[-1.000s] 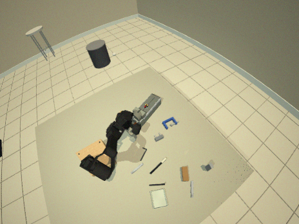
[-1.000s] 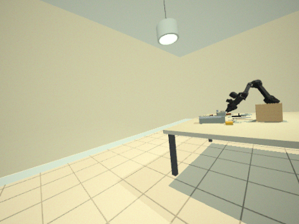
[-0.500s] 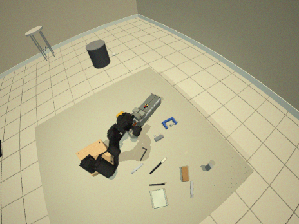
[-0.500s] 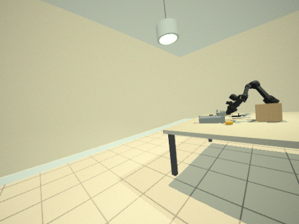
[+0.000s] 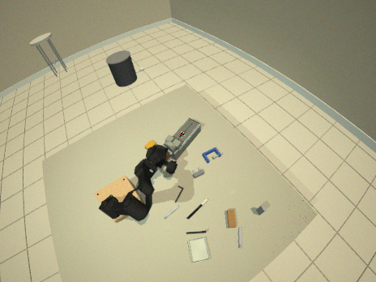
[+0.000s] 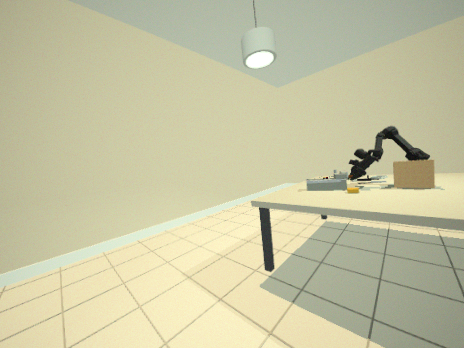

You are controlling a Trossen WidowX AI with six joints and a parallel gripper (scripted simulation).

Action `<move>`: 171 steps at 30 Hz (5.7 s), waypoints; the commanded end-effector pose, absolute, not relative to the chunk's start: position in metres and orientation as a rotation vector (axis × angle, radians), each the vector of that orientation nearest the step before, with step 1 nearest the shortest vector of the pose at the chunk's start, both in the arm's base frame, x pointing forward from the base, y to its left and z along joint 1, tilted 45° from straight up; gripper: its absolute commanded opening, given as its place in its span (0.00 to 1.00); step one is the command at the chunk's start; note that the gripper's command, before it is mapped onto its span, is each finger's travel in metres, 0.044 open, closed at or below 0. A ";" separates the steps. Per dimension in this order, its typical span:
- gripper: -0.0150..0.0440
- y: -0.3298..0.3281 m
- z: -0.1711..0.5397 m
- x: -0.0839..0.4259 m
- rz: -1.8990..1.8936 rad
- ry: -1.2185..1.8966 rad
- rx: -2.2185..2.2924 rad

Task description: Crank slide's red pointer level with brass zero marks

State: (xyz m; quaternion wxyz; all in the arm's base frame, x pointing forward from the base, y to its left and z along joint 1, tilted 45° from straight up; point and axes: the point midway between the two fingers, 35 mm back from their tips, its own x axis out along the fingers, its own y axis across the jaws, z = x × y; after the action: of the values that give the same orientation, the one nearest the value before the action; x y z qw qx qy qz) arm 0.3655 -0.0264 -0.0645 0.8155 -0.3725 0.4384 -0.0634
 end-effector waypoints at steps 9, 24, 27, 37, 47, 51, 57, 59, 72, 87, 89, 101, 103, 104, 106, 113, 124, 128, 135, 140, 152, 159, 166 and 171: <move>0.56 -0.027 -0.067 0.364 -0.126 0.939 -0.798; 0.25 -0.028 -0.068 0.364 -0.126 0.939 -0.798; 0.25 -0.028 -0.070 0.363 -0.126 0.939 -0.798; 0.25 -0.032 -0.082 0.361 -0.126 0.939 -0.798; 0.25 -0.028 -0.096 0.357 -0.126 0.939 -0.798; 0.25 -0.025 -0.100 0.356 -0.126 0.939 -0.798; 0.25 -0.021 -0.105 0.354 -0.126 0.939 -0.797; 0.25 -0.019 -0.106 0.353 -0.126 0.939 -0.797; 0.25 -0.013 -0.109 0.352 -0.126 0.939 -0.797; 0.25 -0.006 -0.111 0.350 -0.126 0.939 -0.796; 0.25 -0.005 -0.111 0.350 -0.125 0.939 -0.796; 0.25 0.002 -0.111 0.349 -0.125 0.939 -0.796; 0.25 0.004 -0.111 0.349 -0.125 0.939 -0.796; 0.25 0.004 -0.110 0.349 -0.125 0.939 -0.796; 0.25 0.006 -0.110 0.349 -0.125 0.939 -0.796; 0.25 0.012 -0.108 0.349 -0.125 0.938 -0.795; 0.25 0.022 -0.101 0.350 -0.125 0.938 -0.794; 0.25 0.026 -0.097 0.351 -0.125 0.938 -0.794; 0.25 0.030 -0.089 0.353 -0.125 0.938 -0.794; 0.25 0.031 -0.082 0.354 -0.124 0.938 -0.794; 0.25 0.029 -0.065 0.359 -0.125 0.938 -0.794; 0.25 0.024 -0.058 0.361 -0.125 0.938 -0.795; 0.25 0.019 -0.053 0.363 -0.125 0.938 -0.795; 0.25 0.016 -0.052 0.364 -0.125 0.938 -0.795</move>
State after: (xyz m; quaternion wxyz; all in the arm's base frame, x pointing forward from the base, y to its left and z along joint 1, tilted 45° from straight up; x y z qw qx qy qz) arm 0.3616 0.0215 -0.0578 0.8142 -0.3718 0.4432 -0.0489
